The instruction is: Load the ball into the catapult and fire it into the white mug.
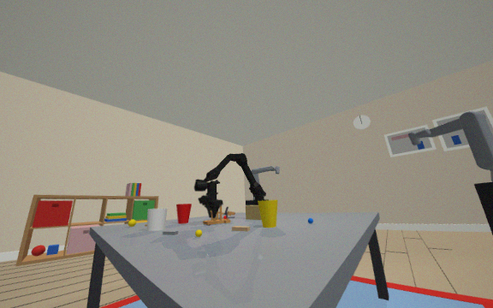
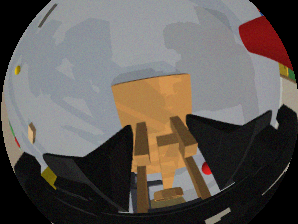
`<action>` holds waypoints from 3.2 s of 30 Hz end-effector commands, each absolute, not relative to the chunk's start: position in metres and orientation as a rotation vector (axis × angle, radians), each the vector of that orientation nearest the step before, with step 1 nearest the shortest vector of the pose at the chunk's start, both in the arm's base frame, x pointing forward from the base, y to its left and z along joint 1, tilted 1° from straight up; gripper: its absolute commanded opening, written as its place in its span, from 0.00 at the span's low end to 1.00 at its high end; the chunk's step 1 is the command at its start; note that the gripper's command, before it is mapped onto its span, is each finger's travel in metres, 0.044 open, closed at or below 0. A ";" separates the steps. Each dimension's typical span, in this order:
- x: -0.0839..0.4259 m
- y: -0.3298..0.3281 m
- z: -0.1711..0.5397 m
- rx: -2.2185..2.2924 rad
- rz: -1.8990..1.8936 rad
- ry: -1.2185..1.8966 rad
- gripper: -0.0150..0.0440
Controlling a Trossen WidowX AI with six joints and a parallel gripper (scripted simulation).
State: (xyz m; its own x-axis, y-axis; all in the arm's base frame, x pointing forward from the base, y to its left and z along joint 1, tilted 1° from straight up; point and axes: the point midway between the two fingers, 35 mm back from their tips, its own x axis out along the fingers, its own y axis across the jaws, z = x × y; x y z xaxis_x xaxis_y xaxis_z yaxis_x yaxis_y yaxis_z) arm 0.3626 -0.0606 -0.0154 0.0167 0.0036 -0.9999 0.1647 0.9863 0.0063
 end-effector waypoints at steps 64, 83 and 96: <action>0.362 -0.061 -0.010 0.134 -0.129 1.545 1.00; 0.362 -0.060 -0.016 0.133 -0.126 1.543 0.56; 0.361 -0.061 0.034 0.132 -0.126 1.544 0.25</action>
State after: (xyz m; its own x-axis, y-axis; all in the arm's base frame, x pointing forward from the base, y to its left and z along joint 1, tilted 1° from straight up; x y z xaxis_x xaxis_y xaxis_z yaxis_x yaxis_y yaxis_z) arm 0.3534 -0.0591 -0.0005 -0.0234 0.0100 -0.9997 0.1648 0.9863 0.0060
